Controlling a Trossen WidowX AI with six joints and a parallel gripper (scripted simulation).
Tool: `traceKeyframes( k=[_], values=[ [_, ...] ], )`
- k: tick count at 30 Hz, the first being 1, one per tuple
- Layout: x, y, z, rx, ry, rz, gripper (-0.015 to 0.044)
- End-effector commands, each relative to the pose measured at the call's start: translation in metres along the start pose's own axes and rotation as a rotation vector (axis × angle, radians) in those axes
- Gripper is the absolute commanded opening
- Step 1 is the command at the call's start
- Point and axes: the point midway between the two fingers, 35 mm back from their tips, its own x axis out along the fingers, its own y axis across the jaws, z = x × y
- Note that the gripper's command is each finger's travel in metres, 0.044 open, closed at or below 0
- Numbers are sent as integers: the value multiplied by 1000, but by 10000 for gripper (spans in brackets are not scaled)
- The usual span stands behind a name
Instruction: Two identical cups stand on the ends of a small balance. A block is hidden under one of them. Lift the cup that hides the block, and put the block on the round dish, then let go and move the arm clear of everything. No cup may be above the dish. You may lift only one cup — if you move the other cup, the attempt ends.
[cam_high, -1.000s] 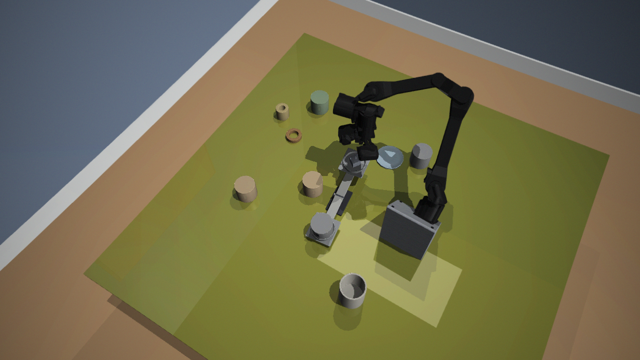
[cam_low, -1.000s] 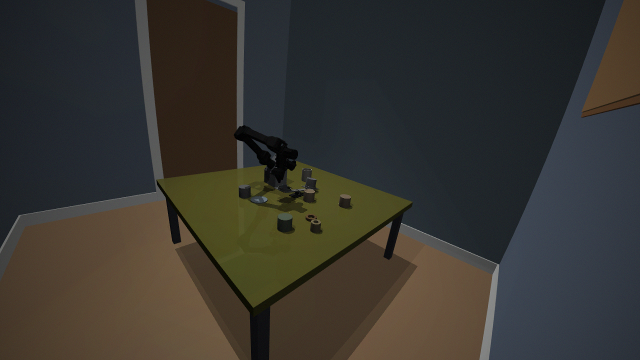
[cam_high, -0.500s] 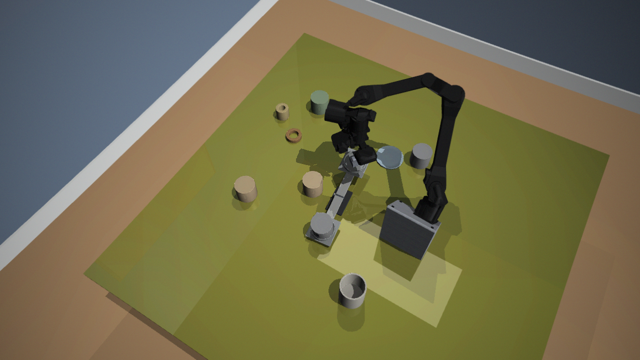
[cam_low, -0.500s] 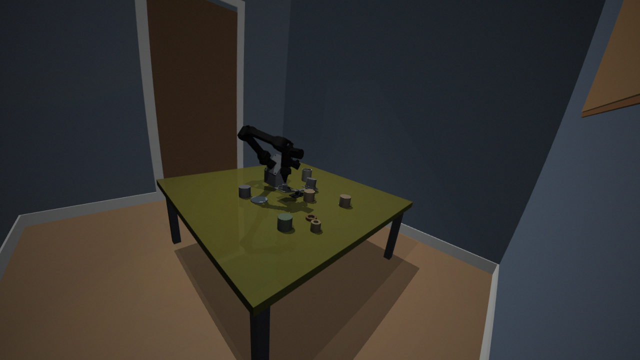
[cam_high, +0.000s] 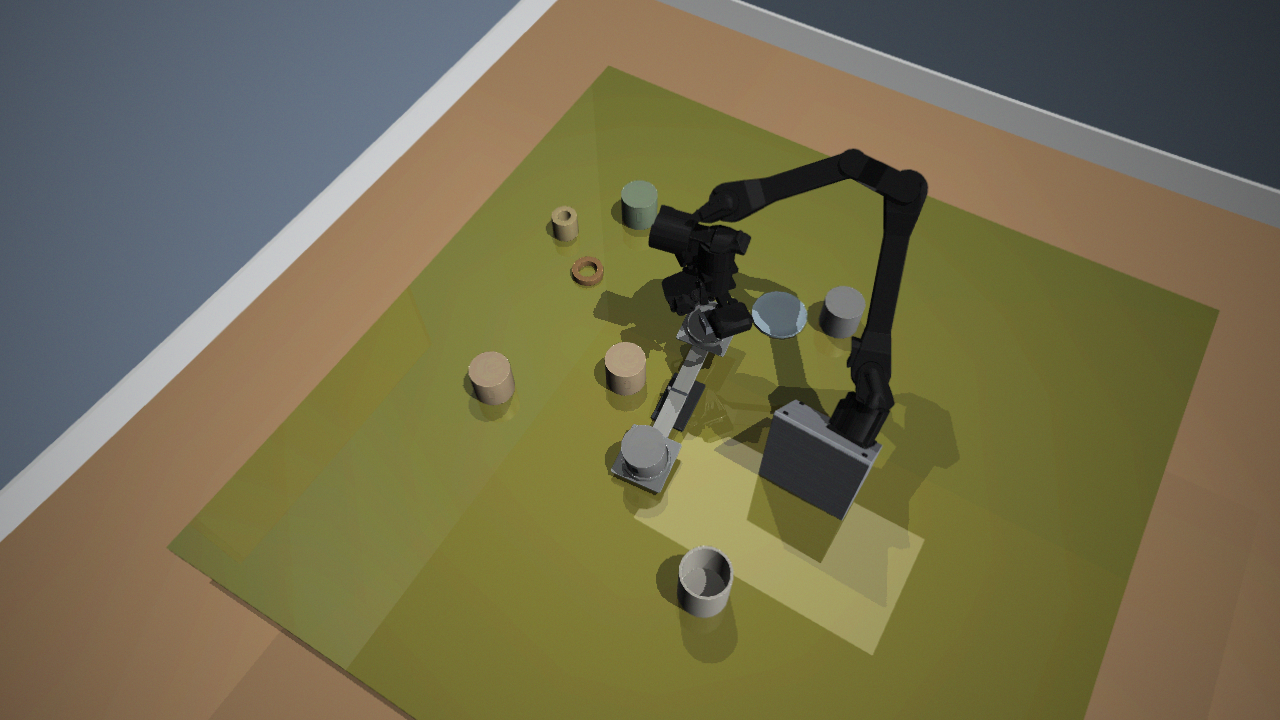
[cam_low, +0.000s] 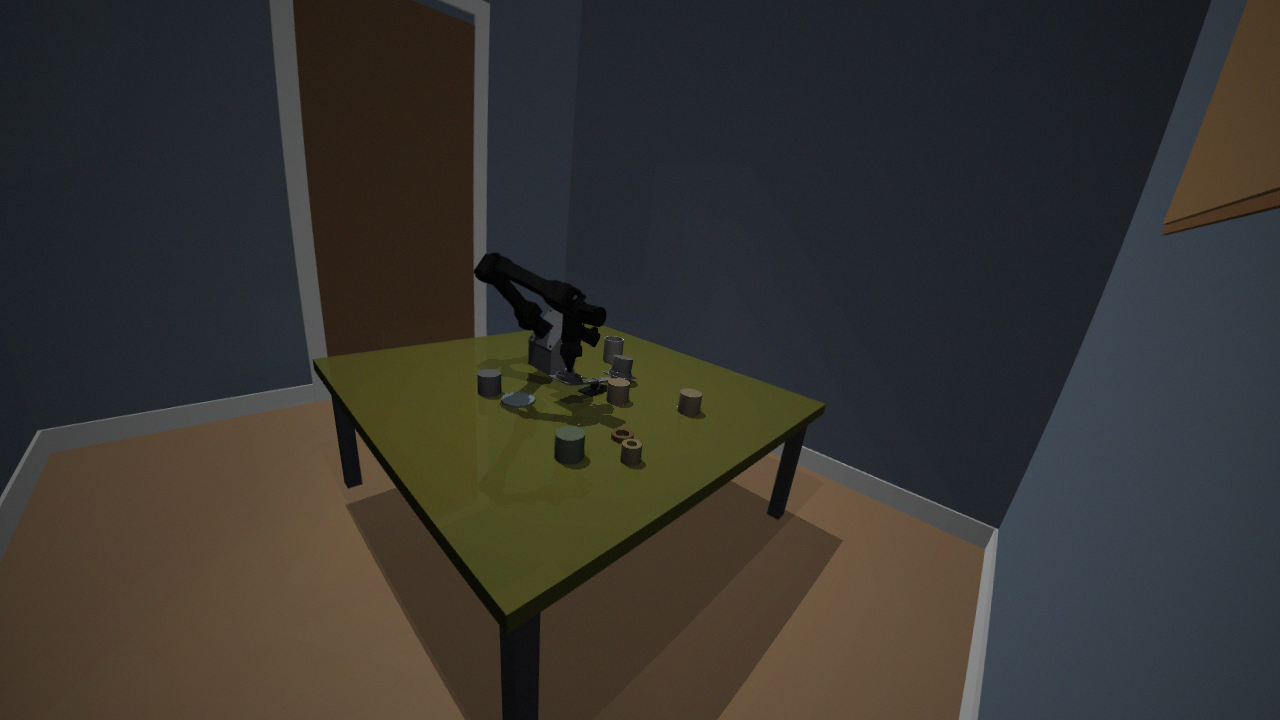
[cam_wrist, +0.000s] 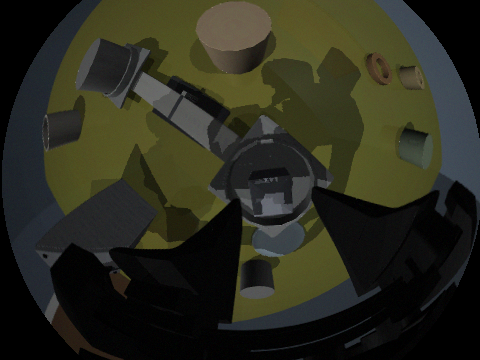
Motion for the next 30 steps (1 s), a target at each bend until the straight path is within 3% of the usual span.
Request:
traceKeyframes(
  k=[1,12,15,25,30],
  values=[
    [8,2,-1,-10,6,0,260],
    [23,2,-2,-10,7,-1,260],
    [23,2,-2,-10,7,-1,181],
    [23,2,-2,-10,7,-1,115],
    [9,1,1,-10,3,1,0]
  ],
)
